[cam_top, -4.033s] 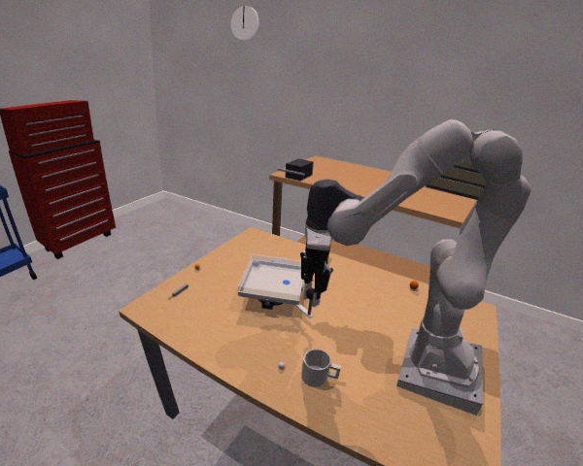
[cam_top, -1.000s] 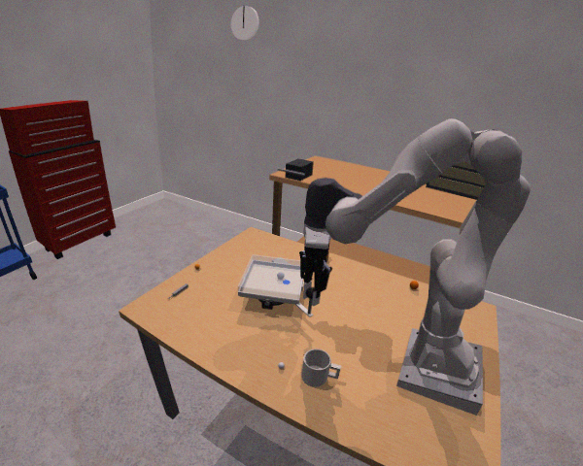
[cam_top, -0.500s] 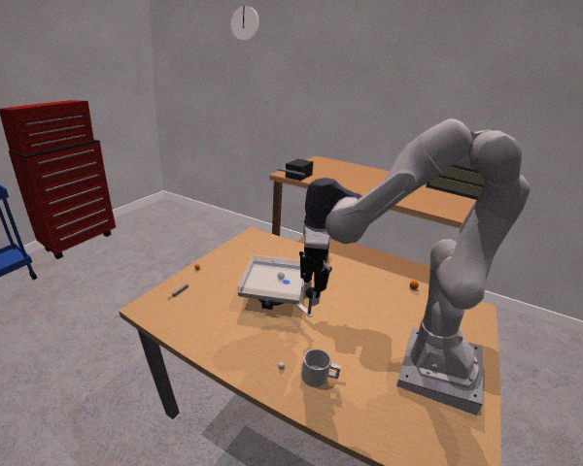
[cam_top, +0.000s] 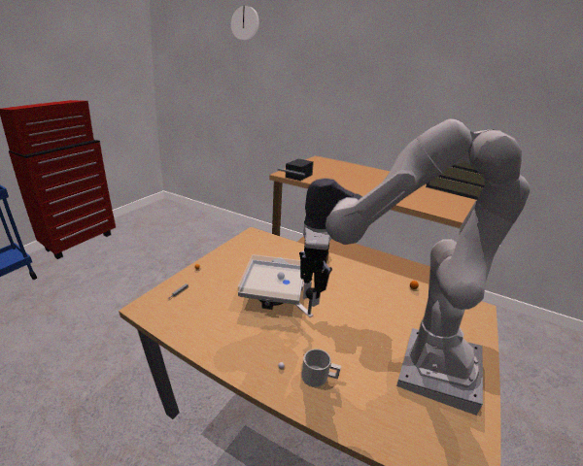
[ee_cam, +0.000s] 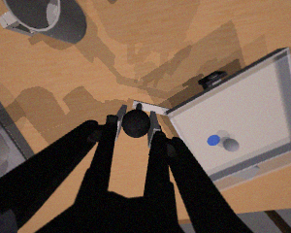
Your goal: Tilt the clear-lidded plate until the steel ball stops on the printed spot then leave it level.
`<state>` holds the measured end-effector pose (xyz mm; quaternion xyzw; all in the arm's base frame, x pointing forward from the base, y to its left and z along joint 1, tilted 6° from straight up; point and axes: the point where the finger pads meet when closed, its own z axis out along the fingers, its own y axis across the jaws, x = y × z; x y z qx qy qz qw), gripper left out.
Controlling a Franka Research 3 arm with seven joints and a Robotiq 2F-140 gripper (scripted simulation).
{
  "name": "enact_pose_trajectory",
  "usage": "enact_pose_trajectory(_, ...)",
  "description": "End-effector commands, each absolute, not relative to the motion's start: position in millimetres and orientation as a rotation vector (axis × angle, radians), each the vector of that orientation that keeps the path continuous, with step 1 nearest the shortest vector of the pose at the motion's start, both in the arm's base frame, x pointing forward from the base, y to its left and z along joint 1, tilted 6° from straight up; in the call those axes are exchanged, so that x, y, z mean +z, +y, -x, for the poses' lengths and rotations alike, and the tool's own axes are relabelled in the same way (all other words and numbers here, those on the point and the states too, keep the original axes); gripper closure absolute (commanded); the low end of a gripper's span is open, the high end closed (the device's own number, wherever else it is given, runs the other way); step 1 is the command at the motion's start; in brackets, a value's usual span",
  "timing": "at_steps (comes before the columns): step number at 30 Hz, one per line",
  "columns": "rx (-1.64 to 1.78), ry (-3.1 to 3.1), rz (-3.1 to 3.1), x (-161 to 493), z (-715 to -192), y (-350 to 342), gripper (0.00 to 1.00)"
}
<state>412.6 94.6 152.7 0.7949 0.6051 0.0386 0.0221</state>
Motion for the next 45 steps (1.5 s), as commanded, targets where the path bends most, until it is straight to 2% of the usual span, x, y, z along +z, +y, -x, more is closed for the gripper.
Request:
enact_pose_trajectory(1, 0.133, 1.873, -2.461, 151.9, -414.3, 97.4, 1.0)
enact_pose_trajectory(45, 0.133, 1.873, -2.461, 148.9, -411.5, 90.6, 1.0)
